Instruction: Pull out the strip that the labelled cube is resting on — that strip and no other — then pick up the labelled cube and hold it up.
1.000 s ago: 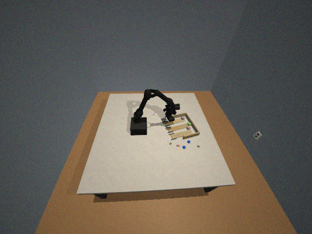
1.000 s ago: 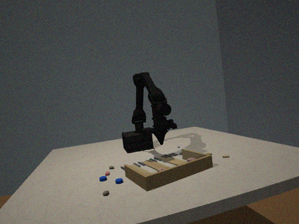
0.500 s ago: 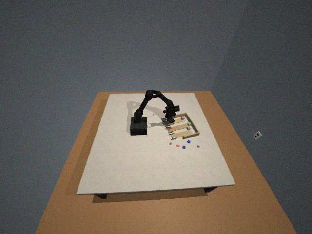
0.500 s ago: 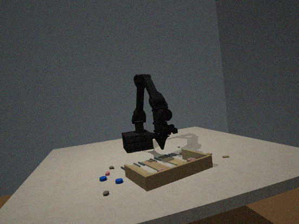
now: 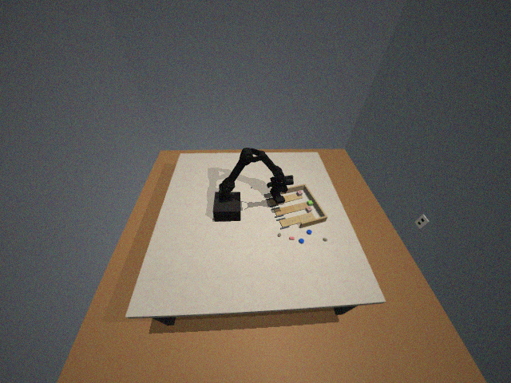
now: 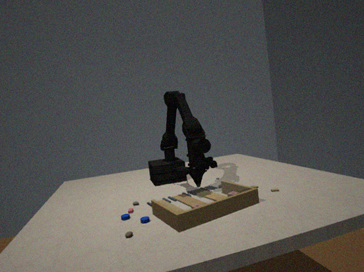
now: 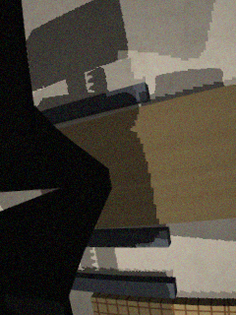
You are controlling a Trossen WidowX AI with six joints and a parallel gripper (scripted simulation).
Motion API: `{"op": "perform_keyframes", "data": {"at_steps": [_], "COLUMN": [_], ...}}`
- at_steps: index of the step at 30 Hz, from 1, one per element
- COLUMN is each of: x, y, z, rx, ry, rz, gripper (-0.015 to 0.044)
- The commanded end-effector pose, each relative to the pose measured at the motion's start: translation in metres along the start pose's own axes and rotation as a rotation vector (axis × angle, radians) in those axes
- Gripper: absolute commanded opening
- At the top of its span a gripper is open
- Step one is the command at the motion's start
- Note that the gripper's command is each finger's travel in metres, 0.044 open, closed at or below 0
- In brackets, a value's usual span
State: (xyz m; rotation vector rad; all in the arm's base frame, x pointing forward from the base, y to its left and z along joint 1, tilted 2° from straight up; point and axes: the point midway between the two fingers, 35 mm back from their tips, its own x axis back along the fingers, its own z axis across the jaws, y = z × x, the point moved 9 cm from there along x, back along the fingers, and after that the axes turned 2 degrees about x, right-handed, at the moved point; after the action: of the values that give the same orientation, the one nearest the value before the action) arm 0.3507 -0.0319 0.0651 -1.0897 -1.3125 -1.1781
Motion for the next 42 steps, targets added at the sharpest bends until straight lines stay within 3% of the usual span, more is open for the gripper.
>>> {"op": "perform_keyframes", "data": {"at_steps": [1,42], "x": [-0.009,-0.021], "y": [-0.001,-0.003], "z": [0.001,0.002], "rx": [-0.002,-0.002], "ry": [-0.003,-0.003], "rz": [0.006,0.006], "gripper": [0.0,0.0]}}
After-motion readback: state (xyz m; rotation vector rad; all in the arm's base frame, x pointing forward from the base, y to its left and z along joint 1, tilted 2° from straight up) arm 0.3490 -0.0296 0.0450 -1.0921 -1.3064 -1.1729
